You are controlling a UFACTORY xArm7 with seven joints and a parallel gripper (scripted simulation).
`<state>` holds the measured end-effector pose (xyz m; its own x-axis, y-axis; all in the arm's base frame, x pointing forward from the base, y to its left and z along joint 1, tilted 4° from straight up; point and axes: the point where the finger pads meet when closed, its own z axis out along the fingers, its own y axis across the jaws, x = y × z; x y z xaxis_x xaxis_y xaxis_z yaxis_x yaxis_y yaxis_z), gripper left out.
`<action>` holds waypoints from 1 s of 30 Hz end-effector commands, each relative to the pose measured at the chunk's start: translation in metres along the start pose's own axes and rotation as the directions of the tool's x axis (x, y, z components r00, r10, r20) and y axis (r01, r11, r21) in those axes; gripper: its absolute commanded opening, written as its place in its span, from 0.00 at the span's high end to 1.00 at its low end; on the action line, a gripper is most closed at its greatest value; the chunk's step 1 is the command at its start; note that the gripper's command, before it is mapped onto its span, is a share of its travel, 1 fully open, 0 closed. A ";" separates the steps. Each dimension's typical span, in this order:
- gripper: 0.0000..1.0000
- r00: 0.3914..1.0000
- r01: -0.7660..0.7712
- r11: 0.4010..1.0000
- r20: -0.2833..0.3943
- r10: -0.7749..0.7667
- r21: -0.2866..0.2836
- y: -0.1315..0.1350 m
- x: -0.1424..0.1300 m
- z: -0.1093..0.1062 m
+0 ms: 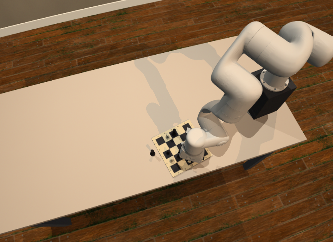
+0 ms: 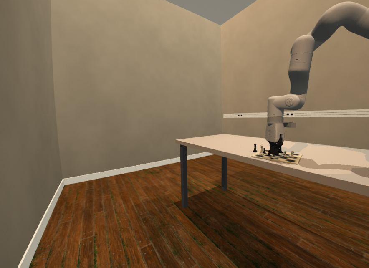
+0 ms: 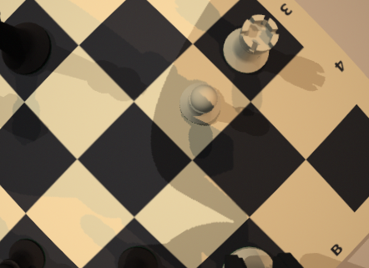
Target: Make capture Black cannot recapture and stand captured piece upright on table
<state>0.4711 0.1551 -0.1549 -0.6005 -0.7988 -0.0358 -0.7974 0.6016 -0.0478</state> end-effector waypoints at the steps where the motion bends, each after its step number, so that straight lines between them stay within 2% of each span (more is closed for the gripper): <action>1: 1.00 1.000 0.000 1.000 0.003 0.000 0.002 -0.001 -0.002 -0.001; 7: 1.00 1.000 0.000 1.000 0.003 0.000 0.002 -0.001 -0.002 -0.001; 8: 0.91 1.000 0.000 1.000 0.003 0.000 0.002 -0.001 -0.002 -0.001; 10: 0.91 1.000 0.000 1.000 0.003 0.000 0.002 -0.001 -0.002 -0.001; 11: 0.83 1.000 0.000 1.000 0.003 0.000 0.002 -0.001 -0.002 -0.001; 13: 0.83 1.000 0.000 1.000 0.003 0.000 0.002 -0.001 -0.002 -0.001; 14: 0.74 1.000 0.000 1.000 0.003 0.000 0.002 -0.001 -0.002 -0.001; 18: 0.74 1.000 0.000 1.000 0.003 0.000 0.002 -0.001 -0.002 -0.001; 19: 0.66 1.000 0.000 1.000 0.003 0.000 0.002 -0.001 -0.002 -0.001; 21: 0.66 1.000 0.000 1.000 0.003 0.000 0.002 -0.001 -0.002 -0.001; 22: 0.57 1.000 0.000 1.000 0.003 0.000 0.002 -0.001 -0.002 -0.001; 30: 0.57 1.000 0.000 1.000 0.003 0.000 0.002 -0.001 -0.002 -0.001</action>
<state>0.4711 0.1551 -0.1549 -0.6005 -0.7988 -0.0359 -0.7974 0.6016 -0.0478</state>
